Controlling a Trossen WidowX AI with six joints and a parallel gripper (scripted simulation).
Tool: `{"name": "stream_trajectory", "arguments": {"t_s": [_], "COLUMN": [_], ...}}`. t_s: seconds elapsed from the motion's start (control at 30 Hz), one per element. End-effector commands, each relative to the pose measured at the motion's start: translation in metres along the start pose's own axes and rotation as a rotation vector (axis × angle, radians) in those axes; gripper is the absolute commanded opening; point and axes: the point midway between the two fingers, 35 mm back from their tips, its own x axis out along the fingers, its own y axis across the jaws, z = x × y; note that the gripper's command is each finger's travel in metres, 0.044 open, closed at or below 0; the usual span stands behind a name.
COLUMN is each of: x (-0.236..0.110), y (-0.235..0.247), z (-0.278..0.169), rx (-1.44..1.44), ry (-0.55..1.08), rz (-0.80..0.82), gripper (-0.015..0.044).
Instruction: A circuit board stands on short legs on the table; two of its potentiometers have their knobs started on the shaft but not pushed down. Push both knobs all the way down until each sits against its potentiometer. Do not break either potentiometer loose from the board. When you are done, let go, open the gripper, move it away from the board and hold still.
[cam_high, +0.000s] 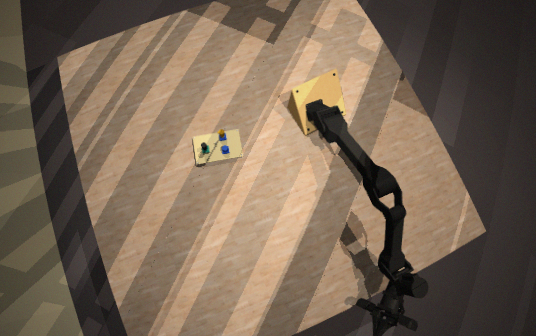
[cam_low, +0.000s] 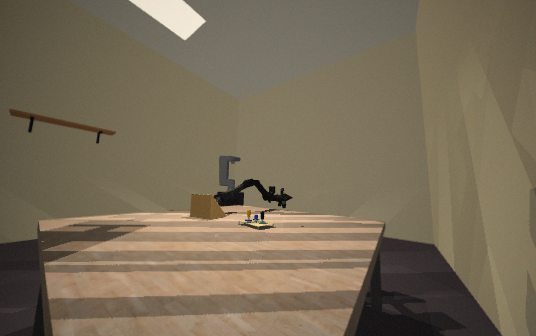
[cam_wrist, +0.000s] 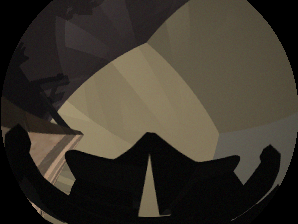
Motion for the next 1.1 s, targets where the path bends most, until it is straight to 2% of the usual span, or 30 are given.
{"name": "stream_trajectory", "arguments": {"t_s": [0.0,0.63,0.83,1.07], "x": [0.017,0.086,0.098,0.108], "y": [0.018,0.121,0.134,0.184], "z": [-0.012,-0.100,-0.145,-0.189], "rx": [-0.057,-0.357,-0.400,-0.448], "ry": [-0.007,-0.024,-0.005,-0.004], "rz": [0.012,0.195,0.251,0.378], "gripper": [0.0000,0.0000,0.0000,0.0000]}}
